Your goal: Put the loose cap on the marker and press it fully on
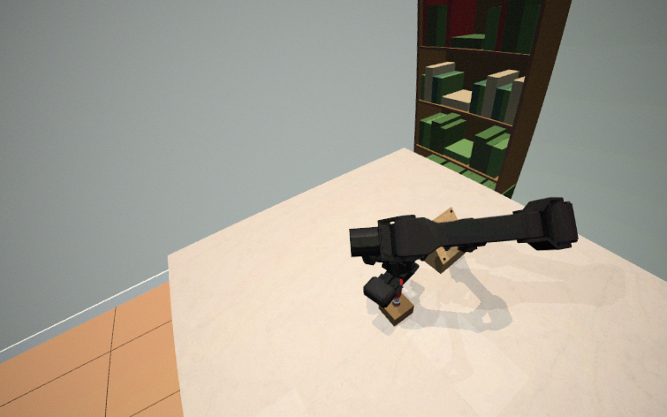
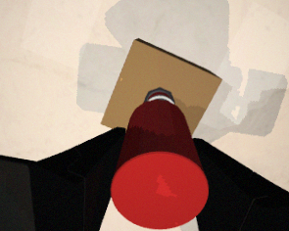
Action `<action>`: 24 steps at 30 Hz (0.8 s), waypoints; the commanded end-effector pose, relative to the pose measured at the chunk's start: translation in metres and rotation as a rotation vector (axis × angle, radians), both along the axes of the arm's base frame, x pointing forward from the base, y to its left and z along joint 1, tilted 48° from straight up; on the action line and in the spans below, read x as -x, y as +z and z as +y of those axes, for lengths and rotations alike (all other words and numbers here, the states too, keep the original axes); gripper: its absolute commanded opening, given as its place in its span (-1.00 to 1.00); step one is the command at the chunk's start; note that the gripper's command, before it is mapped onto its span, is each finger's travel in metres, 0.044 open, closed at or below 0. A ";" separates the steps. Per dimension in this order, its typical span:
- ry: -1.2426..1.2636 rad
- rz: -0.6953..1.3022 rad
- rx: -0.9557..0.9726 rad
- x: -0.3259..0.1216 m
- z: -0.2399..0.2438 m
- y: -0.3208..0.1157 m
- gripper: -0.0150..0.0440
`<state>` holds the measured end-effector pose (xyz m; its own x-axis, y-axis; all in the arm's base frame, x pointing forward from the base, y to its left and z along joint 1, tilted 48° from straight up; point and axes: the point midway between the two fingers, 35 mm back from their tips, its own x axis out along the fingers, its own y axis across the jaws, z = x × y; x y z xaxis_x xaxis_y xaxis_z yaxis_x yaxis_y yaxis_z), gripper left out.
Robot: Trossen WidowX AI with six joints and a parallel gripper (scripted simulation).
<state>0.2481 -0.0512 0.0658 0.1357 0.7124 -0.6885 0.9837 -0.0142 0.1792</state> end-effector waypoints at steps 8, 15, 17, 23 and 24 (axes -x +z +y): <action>0.010 -0.001 -0.013 -0.002 0.019 -0.016 -0.49; 0.010 -0.001 -0.014 -0.003 0.026 -0.024 -0.49; 0.010 -0.001 -0.014 -0.003 0.028 -0.026 -0.49; 0.010 -0.001 -0.015 -0.004 0.034 -0.034 -0.49; 0.010 -0.001 -0.015 -0.004 0.035 -0.035 -0.49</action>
